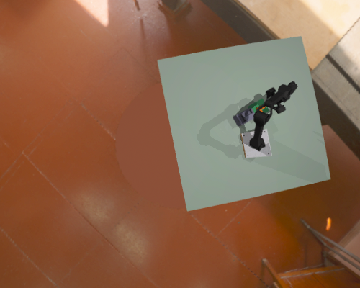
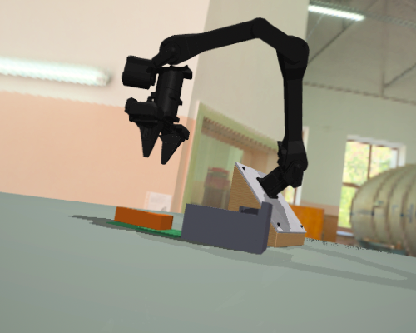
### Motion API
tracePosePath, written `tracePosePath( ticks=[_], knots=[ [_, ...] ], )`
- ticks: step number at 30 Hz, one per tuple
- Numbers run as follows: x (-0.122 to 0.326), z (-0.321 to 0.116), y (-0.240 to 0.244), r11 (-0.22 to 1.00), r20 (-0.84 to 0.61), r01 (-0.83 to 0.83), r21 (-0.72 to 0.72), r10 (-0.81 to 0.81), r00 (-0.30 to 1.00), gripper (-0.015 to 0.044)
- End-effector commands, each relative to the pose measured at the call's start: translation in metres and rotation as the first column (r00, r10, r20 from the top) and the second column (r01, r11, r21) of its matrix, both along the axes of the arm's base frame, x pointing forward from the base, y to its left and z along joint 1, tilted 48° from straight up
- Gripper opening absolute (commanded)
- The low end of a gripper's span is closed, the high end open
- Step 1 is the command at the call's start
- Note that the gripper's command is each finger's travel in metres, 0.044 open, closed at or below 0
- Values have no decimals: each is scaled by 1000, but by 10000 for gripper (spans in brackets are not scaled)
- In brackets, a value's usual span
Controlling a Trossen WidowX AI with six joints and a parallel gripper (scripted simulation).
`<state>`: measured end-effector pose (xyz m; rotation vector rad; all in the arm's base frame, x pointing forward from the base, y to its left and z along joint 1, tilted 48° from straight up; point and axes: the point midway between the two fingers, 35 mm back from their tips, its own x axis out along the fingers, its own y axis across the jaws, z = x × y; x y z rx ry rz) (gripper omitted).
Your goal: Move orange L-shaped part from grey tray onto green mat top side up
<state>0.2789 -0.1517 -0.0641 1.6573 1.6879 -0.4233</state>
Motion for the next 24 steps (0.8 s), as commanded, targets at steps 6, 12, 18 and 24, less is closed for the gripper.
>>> tracePosePath(
  ticks=[6,12,18,24],
  knots=[
    [0,11,-13,1000,14,13,-13,-13,1000,400],
    [0,11,-13,1000,14,13,-13,-13,1000,400],
    [0,11,-13,1000,14,13,-13,-13,1000,400],
    [0,11,-13,1000,14,13,-13,-13,1000,400]
  ],
)
